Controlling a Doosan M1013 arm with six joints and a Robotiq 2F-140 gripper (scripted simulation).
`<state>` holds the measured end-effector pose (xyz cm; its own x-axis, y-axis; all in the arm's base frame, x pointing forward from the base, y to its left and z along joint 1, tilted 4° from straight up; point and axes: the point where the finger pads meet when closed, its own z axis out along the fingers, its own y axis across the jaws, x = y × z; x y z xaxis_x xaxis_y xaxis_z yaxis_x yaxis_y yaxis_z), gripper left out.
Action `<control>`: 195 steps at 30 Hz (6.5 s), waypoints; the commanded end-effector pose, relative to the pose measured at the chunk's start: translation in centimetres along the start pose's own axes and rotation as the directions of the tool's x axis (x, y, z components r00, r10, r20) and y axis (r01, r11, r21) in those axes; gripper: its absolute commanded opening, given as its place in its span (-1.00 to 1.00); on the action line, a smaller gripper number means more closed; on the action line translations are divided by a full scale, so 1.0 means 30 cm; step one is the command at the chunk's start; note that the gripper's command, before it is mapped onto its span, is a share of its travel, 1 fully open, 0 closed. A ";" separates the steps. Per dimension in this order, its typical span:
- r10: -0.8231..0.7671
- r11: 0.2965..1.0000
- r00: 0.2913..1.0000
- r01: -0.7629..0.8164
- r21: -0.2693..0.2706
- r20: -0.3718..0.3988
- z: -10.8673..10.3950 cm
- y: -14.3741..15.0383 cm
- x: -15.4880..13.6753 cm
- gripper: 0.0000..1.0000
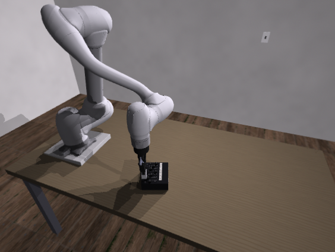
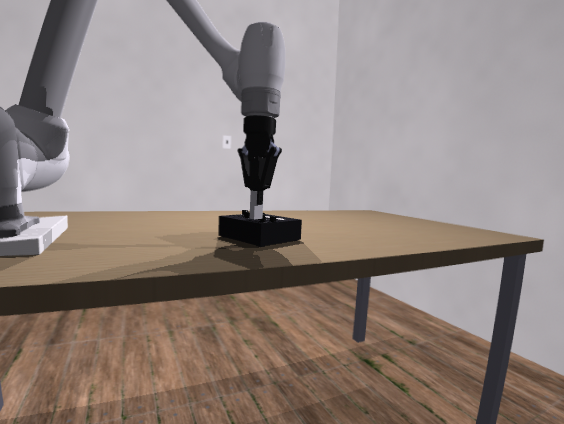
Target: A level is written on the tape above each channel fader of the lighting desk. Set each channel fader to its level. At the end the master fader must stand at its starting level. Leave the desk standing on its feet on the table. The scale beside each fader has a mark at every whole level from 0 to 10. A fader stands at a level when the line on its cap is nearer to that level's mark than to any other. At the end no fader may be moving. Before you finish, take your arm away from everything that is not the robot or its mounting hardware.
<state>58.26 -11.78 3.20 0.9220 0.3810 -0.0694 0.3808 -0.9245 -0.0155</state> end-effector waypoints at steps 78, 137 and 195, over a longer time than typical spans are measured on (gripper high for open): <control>0.000 1.000 1.000 0.000 0.000 0.000 0.000 0.000 0.053 -1.00; 0.000 1.000 1.000 0.000 0.000 0.000 -0.179 0.000 0.045 1.00; 0.000 1.000 1.000 0.000 0.000 0.000 -0.351 0.000 0.045 1.00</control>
<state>60.25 -11.13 13.61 0.9220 0.3809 -0.0694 0.3808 -0.9245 -0.0155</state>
